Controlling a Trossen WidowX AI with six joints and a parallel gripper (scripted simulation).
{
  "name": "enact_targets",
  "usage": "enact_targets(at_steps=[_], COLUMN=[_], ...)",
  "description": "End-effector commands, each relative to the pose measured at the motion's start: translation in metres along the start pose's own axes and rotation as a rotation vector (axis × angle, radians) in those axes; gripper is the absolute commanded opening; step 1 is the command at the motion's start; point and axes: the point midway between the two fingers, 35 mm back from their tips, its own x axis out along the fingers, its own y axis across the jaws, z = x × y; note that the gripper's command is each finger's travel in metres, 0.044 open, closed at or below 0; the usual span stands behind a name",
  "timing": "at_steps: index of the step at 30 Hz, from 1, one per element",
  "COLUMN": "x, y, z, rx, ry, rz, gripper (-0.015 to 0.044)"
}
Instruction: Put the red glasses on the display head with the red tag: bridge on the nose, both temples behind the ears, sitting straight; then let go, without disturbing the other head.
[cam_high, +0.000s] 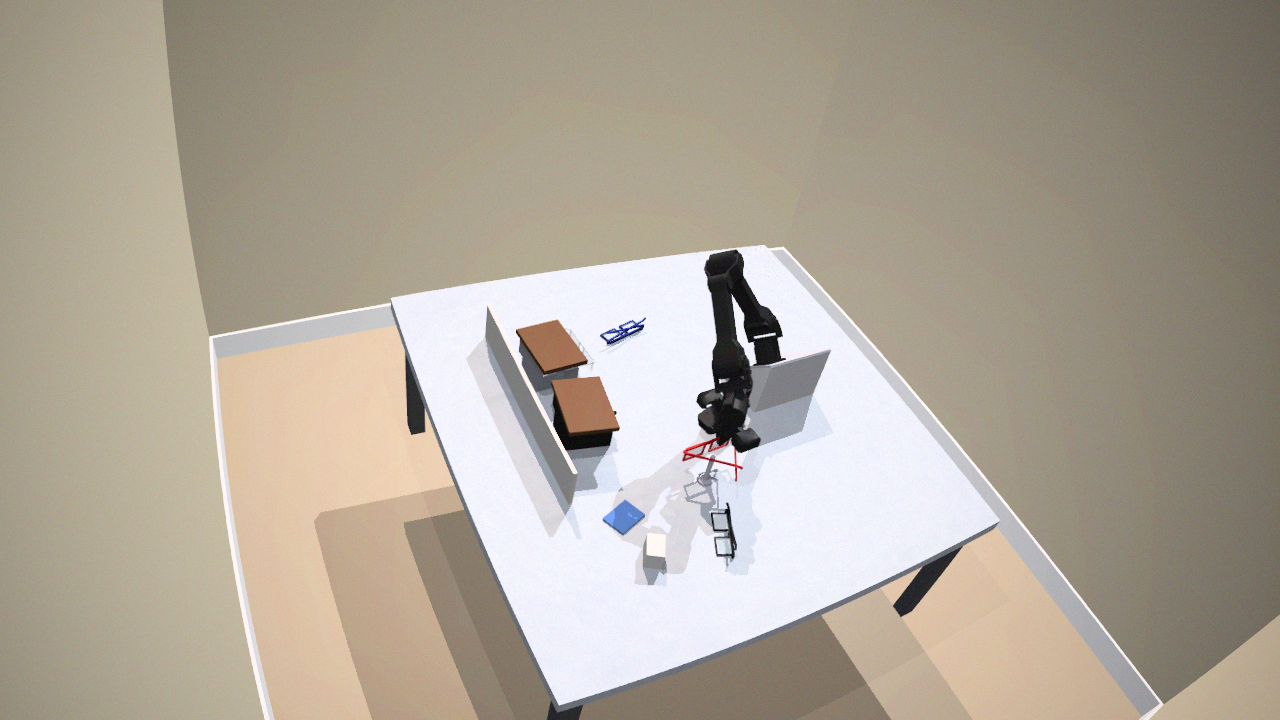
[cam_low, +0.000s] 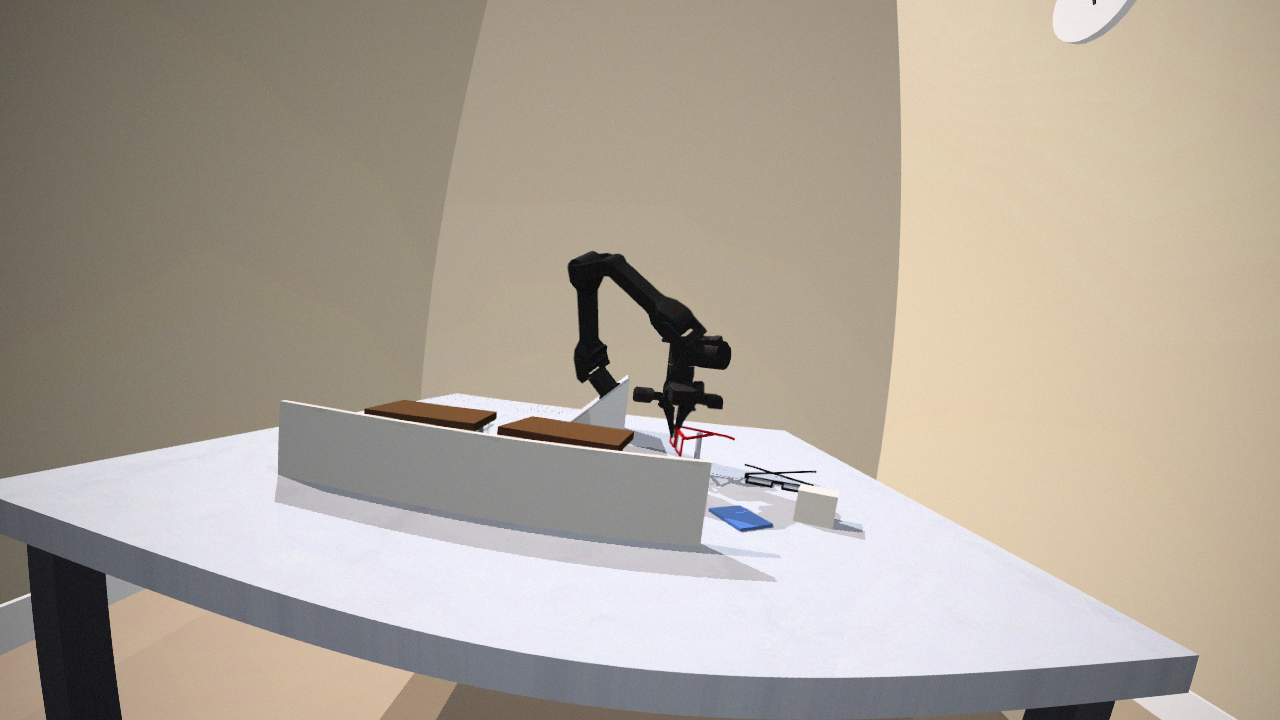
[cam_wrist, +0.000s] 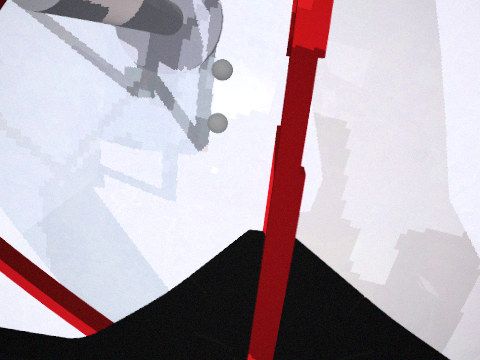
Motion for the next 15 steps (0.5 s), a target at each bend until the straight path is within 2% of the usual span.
enact_targets(at_steps=[1, 15], x=[0.0006, 0.0006], y=[-0.0033, -0.0086], z=[-0.0025, -0.0074], rx=[-0.005, -0.005], ry=[0.0, 0.0], rz=[-0.005, -0.005], gripper=[0.0, 0.0])
